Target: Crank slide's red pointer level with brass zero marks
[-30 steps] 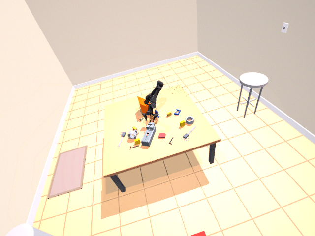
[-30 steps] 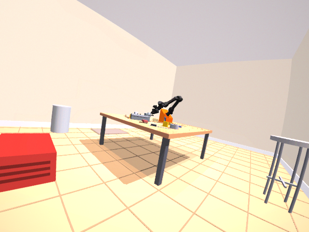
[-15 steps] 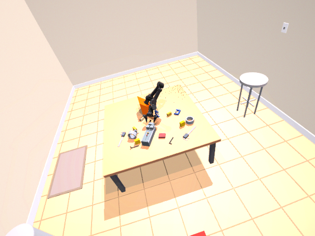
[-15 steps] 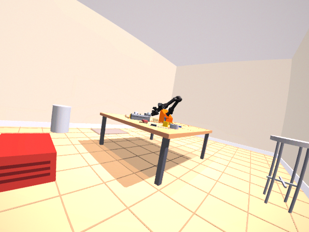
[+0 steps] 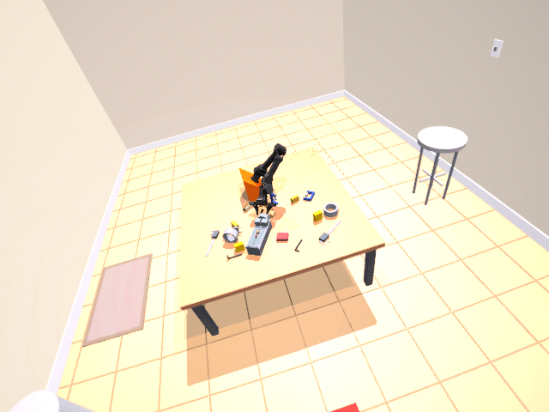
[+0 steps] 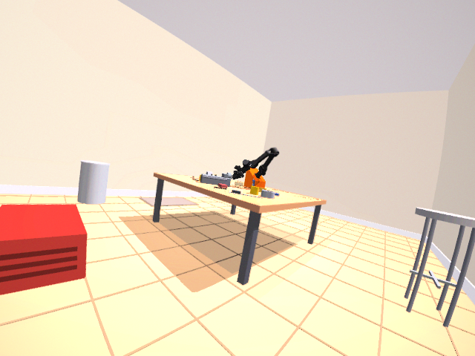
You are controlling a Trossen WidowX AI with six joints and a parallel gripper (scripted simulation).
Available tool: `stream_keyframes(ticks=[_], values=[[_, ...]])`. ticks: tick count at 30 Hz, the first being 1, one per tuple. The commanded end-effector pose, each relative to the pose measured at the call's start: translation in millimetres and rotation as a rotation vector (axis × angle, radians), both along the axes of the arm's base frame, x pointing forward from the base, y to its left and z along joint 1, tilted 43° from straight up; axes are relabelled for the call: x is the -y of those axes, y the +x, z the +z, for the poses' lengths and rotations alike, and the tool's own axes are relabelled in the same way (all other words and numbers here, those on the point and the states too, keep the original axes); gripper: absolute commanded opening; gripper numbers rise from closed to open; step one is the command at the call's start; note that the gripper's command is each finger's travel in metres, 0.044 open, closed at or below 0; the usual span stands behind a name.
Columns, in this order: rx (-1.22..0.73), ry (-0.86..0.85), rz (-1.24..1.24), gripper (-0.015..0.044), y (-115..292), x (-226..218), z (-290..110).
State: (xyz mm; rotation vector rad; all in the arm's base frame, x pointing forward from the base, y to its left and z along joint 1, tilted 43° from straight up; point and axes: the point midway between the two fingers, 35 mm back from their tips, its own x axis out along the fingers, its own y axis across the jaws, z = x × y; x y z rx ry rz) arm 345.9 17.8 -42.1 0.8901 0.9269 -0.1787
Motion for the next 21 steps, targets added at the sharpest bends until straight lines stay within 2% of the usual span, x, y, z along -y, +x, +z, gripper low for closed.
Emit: stream_keyframes(ticks=[1, 10, 21], values=[[-0.002, 0.0, -0.004, 0.023, -0.3, 0.2, -1.0], [-0.002, 0.0, -0.004, 0.0, -0.3, 0.2, -1.0], [-0.002, 0.0, -0.004, 0.0, -0.2, 2.1, 1.5]])
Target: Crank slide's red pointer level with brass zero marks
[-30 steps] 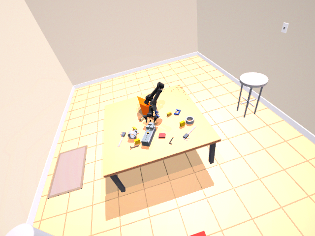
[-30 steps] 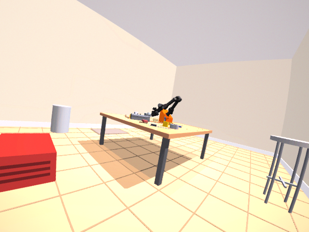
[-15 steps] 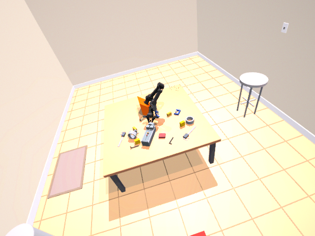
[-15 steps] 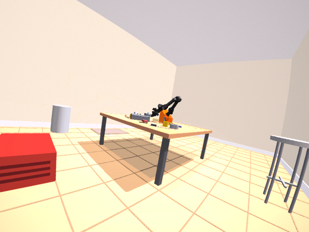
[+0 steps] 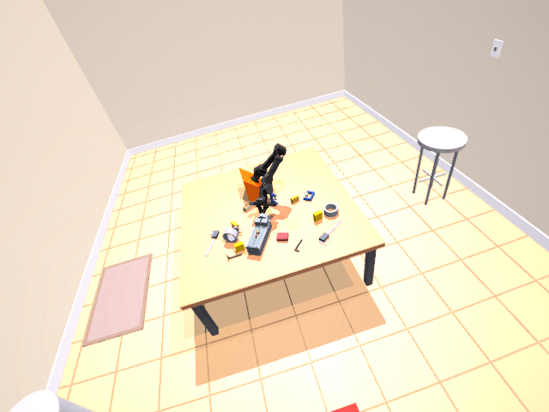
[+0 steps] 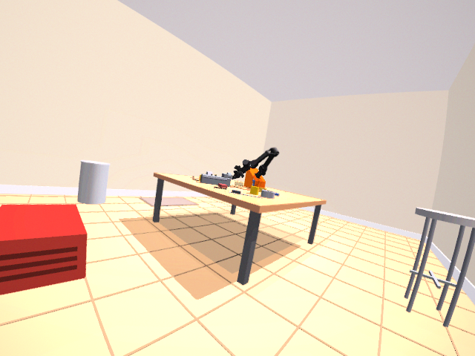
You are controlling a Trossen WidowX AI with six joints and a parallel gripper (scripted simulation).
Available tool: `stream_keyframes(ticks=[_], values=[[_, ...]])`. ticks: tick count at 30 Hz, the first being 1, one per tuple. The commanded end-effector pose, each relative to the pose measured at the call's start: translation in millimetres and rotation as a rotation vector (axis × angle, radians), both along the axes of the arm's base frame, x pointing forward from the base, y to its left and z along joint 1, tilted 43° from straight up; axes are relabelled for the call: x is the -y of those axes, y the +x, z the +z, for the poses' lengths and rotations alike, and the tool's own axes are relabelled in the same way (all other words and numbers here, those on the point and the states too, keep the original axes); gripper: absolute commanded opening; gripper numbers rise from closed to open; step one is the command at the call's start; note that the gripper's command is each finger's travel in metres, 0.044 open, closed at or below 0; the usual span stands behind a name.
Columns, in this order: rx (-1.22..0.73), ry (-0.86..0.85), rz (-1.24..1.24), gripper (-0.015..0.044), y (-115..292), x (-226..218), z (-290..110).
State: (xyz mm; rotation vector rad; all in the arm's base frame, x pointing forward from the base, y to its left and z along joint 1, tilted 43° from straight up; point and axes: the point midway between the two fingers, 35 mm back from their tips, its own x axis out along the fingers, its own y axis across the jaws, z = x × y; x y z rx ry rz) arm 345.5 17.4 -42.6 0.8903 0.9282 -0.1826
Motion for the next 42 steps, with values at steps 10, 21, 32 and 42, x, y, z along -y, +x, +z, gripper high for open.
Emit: stream_keyframes(ticks=[10, 21, 32, 42], values=[[0.001, 0.0, -0.002, 0.0, 2, 9, 14], [0.001, 0.0, -0.002, 0.0, 7, 9, 28], [0.001, 0.0, -0.002, 0.0, 11, 6, 35], [0.001, 0.0, -0.002, 0.0, 13, 4, 38]])
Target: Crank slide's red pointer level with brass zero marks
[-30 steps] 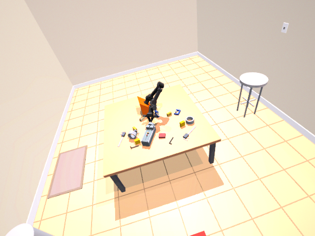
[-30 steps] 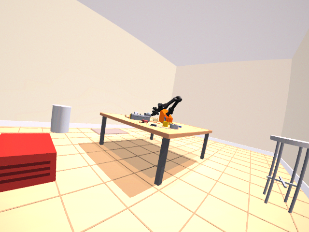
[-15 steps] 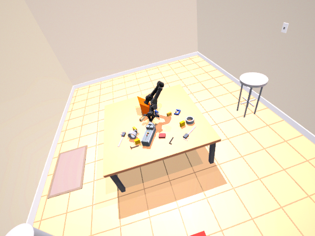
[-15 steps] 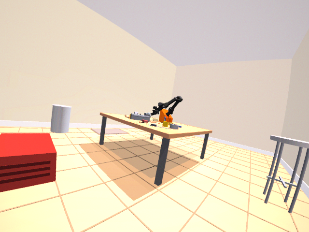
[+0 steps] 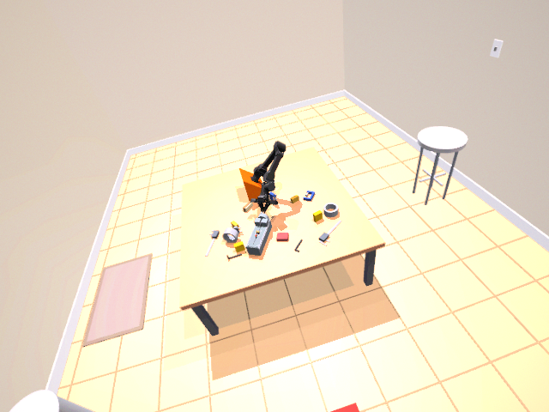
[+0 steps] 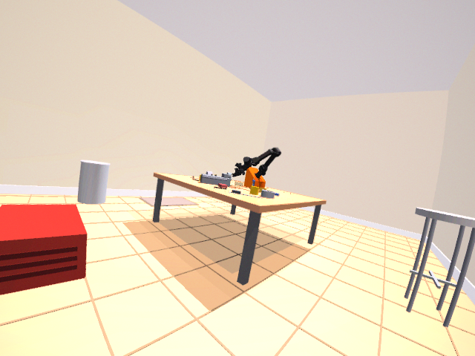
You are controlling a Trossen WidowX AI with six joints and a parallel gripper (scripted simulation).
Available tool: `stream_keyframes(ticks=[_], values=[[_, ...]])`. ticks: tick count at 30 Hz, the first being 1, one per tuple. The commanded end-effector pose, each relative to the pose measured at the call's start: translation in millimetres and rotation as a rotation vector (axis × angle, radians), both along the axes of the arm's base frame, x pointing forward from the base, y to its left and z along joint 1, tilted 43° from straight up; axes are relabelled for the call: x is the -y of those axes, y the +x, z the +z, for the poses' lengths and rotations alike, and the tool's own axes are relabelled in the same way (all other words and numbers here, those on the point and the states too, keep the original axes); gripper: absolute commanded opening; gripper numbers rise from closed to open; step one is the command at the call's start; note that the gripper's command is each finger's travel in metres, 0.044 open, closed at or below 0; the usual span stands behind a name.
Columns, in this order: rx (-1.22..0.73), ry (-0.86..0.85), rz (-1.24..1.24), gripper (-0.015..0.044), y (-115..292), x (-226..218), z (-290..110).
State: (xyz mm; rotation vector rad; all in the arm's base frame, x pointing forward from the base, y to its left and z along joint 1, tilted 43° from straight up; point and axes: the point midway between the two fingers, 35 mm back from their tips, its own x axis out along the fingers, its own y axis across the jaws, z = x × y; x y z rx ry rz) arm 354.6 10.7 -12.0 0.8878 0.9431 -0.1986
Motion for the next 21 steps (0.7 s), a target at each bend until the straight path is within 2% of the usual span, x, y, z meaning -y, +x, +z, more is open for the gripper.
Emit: stream_keyframes(ticks=[1, 21], values=[[0.021, 0.006, 0.004, 0.0, 3.9, -2.5, 8.1], [0.021, 0.006, 0.004, 0.0, 6.7, -5.6, 11.6]])
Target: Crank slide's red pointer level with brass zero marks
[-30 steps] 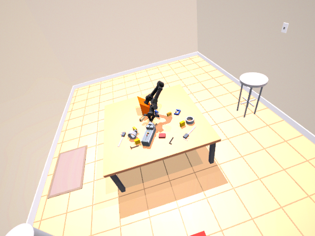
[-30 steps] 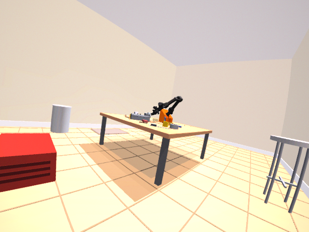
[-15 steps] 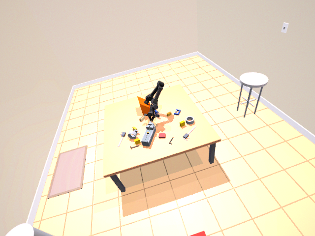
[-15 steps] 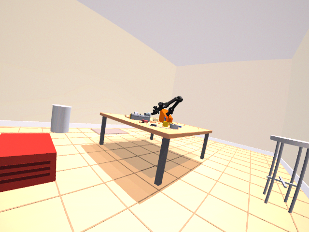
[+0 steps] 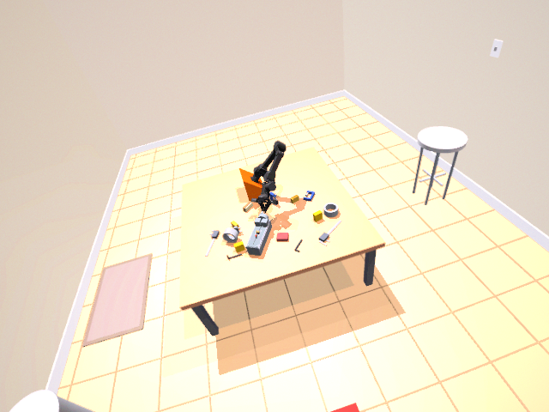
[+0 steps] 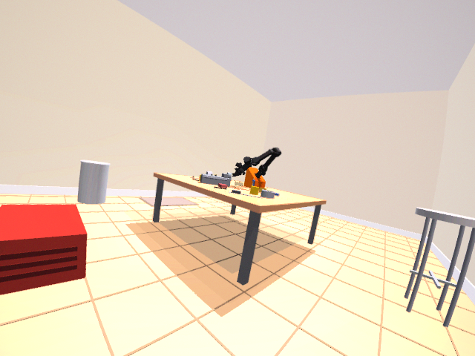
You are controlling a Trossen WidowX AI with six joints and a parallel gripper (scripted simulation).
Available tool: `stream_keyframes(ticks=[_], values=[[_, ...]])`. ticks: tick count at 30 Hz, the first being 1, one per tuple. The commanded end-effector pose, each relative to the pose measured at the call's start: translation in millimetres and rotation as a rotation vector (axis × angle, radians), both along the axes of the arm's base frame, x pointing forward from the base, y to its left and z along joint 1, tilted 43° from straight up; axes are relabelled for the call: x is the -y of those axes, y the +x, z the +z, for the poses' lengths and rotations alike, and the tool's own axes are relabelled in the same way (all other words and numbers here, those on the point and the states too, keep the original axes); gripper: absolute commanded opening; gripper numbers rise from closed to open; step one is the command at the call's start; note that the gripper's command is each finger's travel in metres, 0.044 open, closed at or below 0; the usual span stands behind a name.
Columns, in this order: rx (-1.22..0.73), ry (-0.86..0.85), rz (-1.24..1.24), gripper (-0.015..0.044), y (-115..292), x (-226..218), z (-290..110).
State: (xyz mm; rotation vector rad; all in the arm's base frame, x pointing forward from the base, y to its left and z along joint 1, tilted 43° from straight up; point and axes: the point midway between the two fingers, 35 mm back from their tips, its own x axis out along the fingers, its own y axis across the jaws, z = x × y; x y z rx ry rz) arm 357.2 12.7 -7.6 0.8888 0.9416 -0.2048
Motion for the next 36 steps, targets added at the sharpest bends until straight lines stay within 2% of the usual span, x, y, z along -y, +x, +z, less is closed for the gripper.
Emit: stream_keyframes(ticks=[1, 36], values=[[0.022, 0.007, 0.009, 0.0, 4.2, -3.8, 7.3], [0.022, 0.008, 0.009, 0.0, 6.5, -7.0, 9.4]])
